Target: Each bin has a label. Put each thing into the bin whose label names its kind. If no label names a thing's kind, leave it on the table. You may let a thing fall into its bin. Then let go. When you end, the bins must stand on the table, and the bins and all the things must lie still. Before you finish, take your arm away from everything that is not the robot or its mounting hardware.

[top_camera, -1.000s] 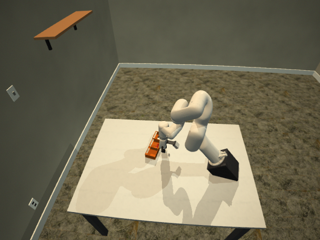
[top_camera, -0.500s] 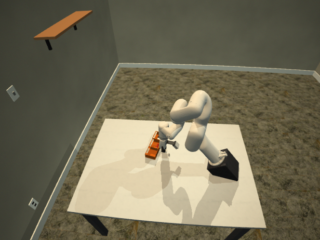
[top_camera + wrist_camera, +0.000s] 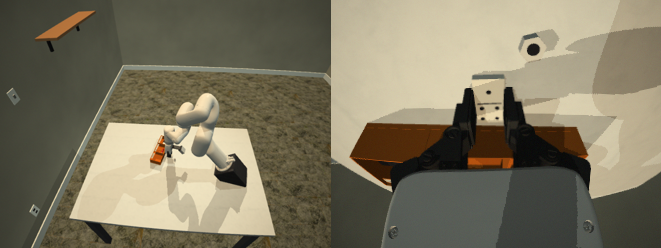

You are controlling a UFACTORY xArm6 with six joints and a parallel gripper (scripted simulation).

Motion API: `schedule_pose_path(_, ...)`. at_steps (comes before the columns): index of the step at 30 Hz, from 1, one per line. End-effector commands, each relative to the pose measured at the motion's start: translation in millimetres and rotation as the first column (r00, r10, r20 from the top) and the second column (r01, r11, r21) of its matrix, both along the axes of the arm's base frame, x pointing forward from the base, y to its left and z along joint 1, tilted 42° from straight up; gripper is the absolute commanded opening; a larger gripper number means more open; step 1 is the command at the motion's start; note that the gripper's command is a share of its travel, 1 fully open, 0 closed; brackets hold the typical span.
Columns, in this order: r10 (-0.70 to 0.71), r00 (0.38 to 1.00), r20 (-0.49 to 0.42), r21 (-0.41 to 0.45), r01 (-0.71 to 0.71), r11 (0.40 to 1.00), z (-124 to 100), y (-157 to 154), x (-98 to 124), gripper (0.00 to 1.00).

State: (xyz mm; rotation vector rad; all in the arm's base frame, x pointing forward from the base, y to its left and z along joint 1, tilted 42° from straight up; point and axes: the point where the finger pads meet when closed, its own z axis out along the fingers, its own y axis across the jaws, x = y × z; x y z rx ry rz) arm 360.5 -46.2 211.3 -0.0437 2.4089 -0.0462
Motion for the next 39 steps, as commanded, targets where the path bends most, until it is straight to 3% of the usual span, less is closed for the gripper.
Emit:
schedule_pose_path(1, 0.0, 1.0, 0.002, 0.0, 0.0, 1.0, 0.9, -0.1, 0.4, 0.0)
schedule_pose_path(12, 0.0, 1.0, 0.002, 0.0, 0.0, 1.0, 0.9, -0.1, 0.4, 0.0)
schedule_pose_path(32, 0.0, 1.0, 0.002, -0.001, 0.0, 1.0, 45.8, 1.2, -39.7, 0.0)
schedule_pose_path(39, 0.0, 1.0, 0.002, -0.001, 0.0, 1.0, 45.8, 1.2, -39.7, 0.0)
